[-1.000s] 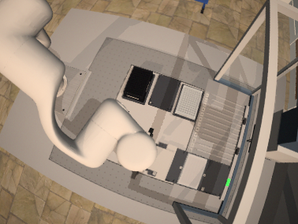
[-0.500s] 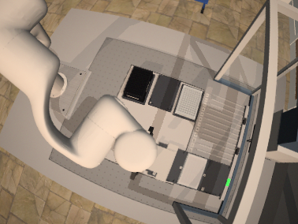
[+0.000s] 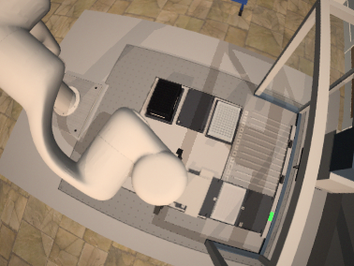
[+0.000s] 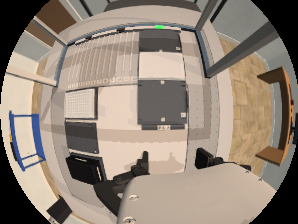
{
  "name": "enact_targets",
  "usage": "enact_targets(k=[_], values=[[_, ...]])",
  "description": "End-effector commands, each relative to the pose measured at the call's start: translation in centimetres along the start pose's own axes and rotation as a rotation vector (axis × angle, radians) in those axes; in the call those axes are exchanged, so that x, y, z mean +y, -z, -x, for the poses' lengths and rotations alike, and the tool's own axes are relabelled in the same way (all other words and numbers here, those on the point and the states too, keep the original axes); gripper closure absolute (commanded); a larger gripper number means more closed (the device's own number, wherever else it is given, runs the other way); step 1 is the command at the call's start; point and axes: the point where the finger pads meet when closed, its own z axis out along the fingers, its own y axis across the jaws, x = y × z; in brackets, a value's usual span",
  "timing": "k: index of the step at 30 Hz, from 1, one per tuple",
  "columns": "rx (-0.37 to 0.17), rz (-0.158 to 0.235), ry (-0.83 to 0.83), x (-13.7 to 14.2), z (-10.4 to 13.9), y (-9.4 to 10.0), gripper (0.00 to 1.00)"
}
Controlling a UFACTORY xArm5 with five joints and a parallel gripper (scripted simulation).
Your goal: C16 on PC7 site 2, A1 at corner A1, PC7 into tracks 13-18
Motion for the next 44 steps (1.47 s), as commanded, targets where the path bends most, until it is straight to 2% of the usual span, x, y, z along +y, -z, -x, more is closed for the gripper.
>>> enact_targets(k=[1,5,44], values=[[0.005,0.001,0.000,0.03,-0.13,1.02,0.19],[0.005,0.001,0.000,0.02,-0.13,1.55,0.19],[0.005,0.001,0.000,0.02,-0.13,1.55,0.19]])
